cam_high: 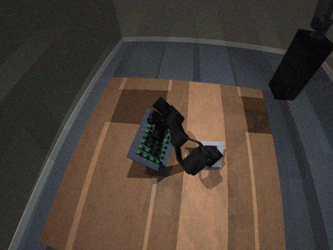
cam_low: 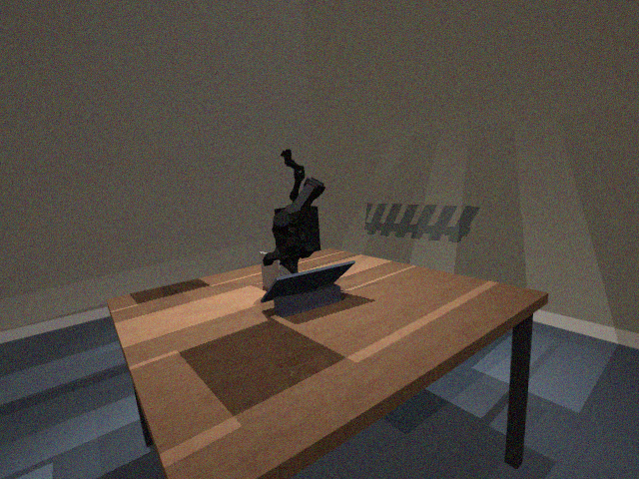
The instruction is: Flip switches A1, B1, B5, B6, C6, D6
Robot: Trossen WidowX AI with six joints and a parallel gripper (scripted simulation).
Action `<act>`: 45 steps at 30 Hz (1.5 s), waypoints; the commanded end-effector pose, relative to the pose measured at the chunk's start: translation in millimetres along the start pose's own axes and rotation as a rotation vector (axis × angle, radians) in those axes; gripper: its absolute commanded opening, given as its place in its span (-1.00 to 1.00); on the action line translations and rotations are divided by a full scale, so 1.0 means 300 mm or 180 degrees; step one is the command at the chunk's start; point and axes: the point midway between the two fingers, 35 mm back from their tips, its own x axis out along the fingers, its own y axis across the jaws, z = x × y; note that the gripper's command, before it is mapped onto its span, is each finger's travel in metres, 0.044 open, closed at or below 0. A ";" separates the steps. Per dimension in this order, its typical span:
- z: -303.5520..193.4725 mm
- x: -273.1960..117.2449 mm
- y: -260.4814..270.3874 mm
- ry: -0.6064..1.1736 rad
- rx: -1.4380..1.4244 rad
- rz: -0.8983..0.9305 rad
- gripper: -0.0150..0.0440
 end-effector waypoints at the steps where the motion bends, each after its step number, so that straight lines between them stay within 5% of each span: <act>1: -0.003 0.001 -0.003 0.0009 0.0024 -0.0017 -0.49; 45: -0.003 0.018 -0.002 0.0009 0.0024 -0.0016 -0.49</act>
